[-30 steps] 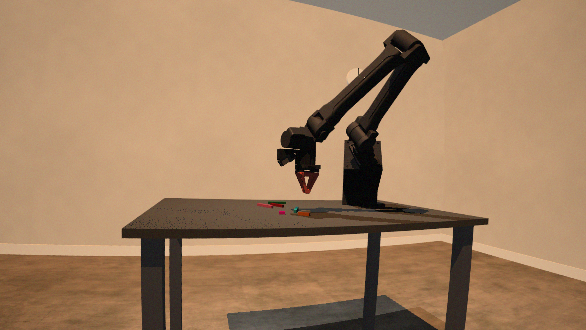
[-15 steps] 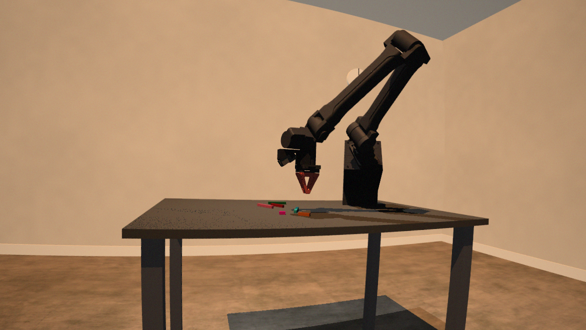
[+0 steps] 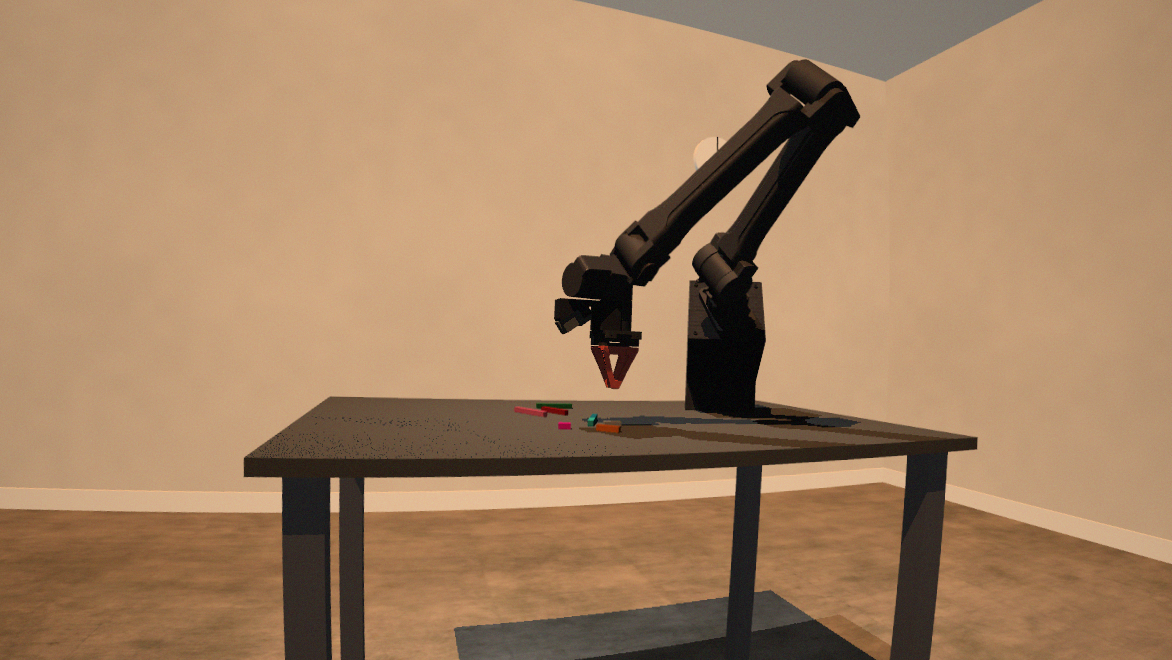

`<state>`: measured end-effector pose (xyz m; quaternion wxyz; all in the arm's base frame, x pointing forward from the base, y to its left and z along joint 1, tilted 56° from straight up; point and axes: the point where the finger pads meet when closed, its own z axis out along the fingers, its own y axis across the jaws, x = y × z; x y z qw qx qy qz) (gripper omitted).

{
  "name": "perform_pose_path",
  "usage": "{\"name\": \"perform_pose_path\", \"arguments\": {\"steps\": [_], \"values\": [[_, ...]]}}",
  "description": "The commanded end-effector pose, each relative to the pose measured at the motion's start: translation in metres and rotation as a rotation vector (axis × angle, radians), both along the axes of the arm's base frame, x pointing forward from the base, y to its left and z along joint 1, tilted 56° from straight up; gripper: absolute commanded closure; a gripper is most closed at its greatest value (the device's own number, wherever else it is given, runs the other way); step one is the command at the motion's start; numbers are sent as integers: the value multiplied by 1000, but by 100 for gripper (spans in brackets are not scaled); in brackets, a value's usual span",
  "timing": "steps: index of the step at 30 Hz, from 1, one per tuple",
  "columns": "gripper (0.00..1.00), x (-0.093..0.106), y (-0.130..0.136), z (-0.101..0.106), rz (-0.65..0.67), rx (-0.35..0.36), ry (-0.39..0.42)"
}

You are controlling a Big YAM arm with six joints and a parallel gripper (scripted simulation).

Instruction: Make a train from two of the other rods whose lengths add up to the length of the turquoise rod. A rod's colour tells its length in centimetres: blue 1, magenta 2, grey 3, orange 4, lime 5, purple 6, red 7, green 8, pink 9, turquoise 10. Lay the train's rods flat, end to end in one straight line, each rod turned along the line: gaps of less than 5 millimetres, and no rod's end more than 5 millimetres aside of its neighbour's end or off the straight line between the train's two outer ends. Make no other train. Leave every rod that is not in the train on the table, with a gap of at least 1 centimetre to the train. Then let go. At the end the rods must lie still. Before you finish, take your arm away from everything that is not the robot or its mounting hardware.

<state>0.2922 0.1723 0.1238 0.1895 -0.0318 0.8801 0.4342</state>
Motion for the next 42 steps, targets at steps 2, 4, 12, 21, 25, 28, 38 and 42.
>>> {"name": "perform_pose_path", "arguments": {"steps": [2,4,12,21,25,28,38,42], "values": [[76,-1,2,-6,-5,2,17],[76,-1,3,-7,-5,2,17],[76,1,11,-12,-5,2,17],[76,4,19,-18,-5,2,18],[76,6,24,-22,-5,2,18],[76,7,28,-25,-5,2,18],[76,11,35,-30,-7,2,18],[76,12,38,-32,-5,2,17]]}}
